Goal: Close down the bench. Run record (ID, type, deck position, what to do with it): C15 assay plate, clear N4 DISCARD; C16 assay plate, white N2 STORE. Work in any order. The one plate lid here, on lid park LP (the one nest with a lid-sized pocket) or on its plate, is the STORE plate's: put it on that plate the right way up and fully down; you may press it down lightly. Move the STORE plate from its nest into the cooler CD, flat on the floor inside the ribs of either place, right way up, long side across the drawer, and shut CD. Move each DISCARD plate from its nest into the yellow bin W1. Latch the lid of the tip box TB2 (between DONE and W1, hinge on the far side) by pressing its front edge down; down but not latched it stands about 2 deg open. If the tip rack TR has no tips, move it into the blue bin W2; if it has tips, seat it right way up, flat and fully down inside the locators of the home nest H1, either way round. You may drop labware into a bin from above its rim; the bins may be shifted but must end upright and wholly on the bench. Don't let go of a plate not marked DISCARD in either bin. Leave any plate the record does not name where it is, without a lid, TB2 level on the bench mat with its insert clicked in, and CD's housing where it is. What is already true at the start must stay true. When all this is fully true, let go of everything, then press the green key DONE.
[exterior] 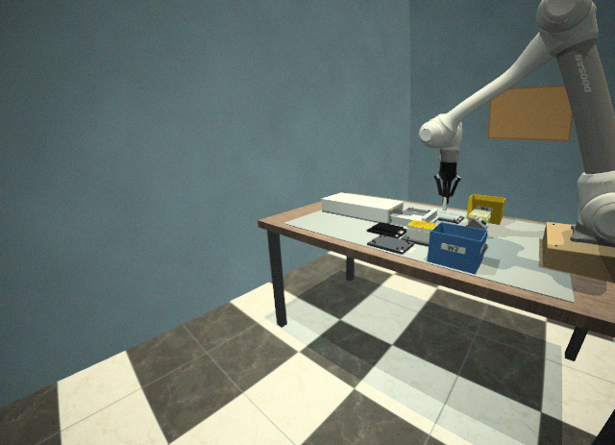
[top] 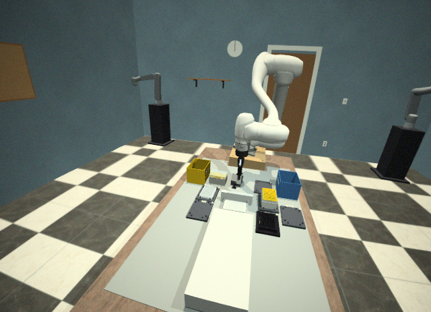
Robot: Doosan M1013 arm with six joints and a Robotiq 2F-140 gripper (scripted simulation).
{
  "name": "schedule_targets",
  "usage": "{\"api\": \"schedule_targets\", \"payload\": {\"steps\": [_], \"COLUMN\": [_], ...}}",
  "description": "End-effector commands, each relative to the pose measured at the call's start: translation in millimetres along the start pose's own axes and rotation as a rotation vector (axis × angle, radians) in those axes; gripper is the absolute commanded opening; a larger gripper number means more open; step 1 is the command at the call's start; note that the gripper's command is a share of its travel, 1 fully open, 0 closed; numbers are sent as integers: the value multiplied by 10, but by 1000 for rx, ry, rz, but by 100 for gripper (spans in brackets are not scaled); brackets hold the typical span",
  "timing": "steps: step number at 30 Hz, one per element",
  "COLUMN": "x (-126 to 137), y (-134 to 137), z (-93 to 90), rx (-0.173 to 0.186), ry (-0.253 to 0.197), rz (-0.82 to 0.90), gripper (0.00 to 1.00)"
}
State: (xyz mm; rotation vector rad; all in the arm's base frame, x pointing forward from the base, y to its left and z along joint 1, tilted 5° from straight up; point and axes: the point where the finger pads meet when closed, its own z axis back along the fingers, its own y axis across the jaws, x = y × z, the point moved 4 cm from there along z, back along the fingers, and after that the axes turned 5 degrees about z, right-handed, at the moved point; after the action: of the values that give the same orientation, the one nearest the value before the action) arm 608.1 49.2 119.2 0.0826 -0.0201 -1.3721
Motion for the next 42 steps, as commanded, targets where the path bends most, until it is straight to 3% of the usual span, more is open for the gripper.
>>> {"api": "schedule_targets", "payload": {"steps": [1,42], "x": [-2,-2], "y": [-26,-26], "z": [-4,-430], "rx": [1,1], "ry": [0,0], "rz": [0,0], "gripper": [0,0]}}
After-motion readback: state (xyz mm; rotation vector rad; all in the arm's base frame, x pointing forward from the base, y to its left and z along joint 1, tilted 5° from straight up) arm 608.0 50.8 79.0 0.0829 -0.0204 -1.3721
